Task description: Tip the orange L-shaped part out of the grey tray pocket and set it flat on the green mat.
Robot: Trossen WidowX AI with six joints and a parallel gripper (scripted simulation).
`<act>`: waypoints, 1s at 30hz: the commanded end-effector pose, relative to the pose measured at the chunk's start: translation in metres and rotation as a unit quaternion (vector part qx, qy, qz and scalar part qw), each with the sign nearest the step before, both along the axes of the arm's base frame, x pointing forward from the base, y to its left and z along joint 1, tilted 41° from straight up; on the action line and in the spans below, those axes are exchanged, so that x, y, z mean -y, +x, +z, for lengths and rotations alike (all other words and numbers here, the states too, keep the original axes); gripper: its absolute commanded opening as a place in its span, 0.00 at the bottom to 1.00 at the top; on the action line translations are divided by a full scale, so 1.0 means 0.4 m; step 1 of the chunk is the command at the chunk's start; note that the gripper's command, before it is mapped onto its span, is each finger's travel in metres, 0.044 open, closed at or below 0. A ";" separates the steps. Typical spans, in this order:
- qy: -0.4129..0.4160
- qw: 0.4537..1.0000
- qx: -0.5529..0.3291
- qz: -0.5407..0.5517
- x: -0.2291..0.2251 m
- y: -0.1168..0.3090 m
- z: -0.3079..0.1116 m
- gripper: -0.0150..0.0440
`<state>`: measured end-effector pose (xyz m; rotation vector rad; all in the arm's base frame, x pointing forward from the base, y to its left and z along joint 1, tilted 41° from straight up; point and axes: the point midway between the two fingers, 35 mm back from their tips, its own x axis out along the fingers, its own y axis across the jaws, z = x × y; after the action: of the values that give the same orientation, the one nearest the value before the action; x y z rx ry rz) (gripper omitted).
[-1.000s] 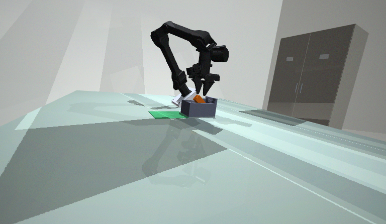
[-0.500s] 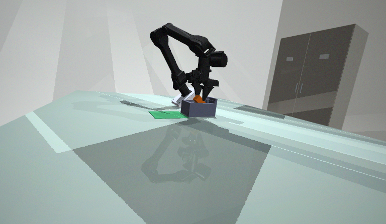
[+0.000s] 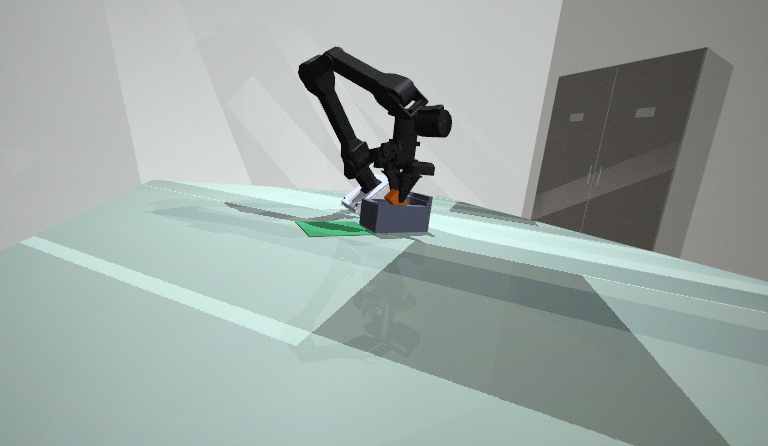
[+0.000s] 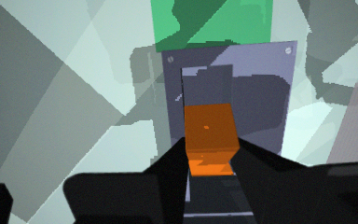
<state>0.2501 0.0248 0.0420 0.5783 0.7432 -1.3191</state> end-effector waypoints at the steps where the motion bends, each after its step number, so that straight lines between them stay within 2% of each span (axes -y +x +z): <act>1: 0.000 1.000 0.000 0.000 -0.001 0.000 0.001 0.44; 5: 0.000 1.000 0.000 0.000 -0.001 0.000 0.001 0.39; 8: 0.000 1.000 0.000 0.000 -0.001 0.000 0.001 0.26; 30: -0.002 1.000 -0.003 0.001 -0.038 -0.007 0.045 0.25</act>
<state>0.2458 0.0349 0.0546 0.5557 0.7490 -1.3256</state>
